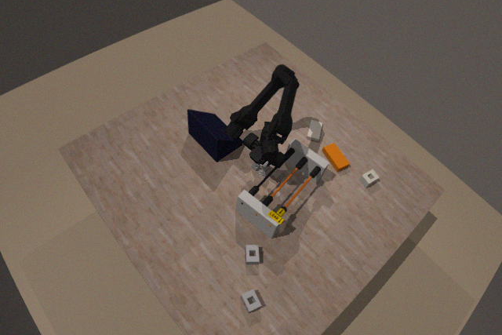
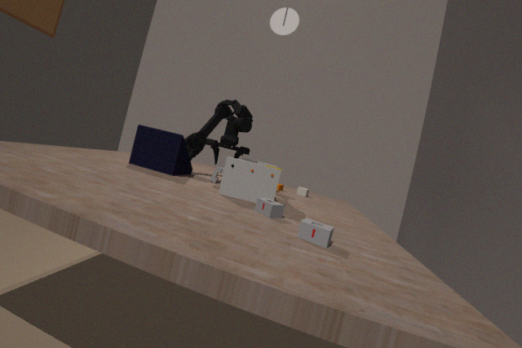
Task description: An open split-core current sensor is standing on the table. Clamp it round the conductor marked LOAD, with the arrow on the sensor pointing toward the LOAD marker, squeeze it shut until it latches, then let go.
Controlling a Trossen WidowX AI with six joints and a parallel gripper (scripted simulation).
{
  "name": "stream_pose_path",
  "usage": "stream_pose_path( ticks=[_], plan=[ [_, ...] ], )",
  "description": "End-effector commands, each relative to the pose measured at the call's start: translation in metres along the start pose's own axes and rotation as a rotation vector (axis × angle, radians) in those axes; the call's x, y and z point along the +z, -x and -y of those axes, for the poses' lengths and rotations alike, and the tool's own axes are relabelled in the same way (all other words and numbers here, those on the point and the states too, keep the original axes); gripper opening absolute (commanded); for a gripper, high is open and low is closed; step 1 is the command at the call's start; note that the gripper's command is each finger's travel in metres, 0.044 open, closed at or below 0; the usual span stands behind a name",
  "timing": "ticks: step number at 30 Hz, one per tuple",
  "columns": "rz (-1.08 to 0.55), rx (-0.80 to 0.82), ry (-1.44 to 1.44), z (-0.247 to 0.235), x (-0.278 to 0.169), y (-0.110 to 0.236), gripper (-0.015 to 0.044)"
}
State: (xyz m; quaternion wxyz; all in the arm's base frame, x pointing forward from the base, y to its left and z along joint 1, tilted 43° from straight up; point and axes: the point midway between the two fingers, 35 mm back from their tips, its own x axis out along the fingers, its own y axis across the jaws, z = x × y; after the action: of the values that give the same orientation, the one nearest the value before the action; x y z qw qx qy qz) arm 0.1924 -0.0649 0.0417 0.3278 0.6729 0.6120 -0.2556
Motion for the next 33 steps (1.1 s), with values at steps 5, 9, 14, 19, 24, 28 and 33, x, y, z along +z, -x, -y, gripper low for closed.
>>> stream_pose_path(
  ticks=[5, 9, 14, 19, 24, 28, 33],
  plan=[
    [-0.006, 0.002, -0.005, 0.000, -0.002, -0.014, 0.0320],
    [-0.002, -0.001, 0.000, 0.000, -0.001, -0.011, 0.0307],
    [-0.002, -0.001, 0.000, 0.000, -0.001, -0.011, 0.0273],
    [-0.002, -0.001, 0.000, 0.000, -0.001, -0.011, 0.0240],
    [-0.002, -0.001, 0.000, 0.000, -0.001, -0.011, 0.0207],
    [-0.001, -0.001, 0.000, 0.000, -0.001, -0.006, 0.0121],
    [0.000, 0.000, -0.002, -0.002, 0.001, 0.015, 0.0000]
  ],
)
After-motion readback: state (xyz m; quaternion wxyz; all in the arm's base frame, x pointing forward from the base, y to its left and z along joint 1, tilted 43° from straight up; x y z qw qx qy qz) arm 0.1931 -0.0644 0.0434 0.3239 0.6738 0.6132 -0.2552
